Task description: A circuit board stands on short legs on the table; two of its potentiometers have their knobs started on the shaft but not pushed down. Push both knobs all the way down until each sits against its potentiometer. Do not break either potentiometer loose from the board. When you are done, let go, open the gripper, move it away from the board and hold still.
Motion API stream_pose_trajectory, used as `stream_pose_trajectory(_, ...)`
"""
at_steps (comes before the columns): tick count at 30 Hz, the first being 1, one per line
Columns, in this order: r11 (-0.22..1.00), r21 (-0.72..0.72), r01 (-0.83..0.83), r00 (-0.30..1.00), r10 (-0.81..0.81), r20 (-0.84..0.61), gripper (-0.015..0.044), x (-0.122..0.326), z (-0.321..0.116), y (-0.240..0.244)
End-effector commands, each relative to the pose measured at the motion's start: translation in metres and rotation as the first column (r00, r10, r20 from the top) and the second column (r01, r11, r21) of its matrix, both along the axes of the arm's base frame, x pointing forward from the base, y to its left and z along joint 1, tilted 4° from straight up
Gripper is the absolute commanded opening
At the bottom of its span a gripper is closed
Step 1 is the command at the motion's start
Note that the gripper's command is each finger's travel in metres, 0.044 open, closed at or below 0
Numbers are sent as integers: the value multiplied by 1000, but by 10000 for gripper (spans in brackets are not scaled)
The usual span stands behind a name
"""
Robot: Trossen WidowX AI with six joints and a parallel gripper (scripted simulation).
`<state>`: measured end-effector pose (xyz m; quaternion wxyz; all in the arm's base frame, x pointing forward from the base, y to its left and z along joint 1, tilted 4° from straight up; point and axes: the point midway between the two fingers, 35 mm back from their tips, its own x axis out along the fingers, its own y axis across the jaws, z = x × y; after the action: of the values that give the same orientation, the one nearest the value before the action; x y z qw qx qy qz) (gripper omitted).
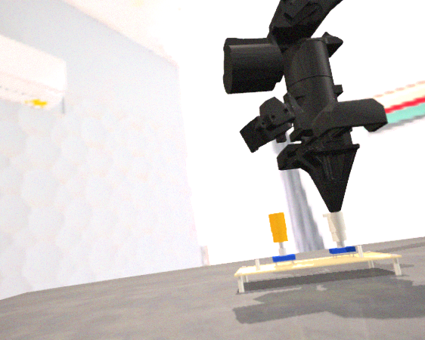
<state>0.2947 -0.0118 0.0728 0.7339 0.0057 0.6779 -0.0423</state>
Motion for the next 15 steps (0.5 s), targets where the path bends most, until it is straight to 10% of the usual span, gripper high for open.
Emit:
stream_pose_trajectory(1,1000,-6,0,1000,0,2,0,1,8,0)
stream_pose_trajectory(8,1000,-6,0,1000,0,2,0,0,15,0)
stream_pose_trajectory(15,1000,0,-2,1000,2,-9,184,-2,9,1)
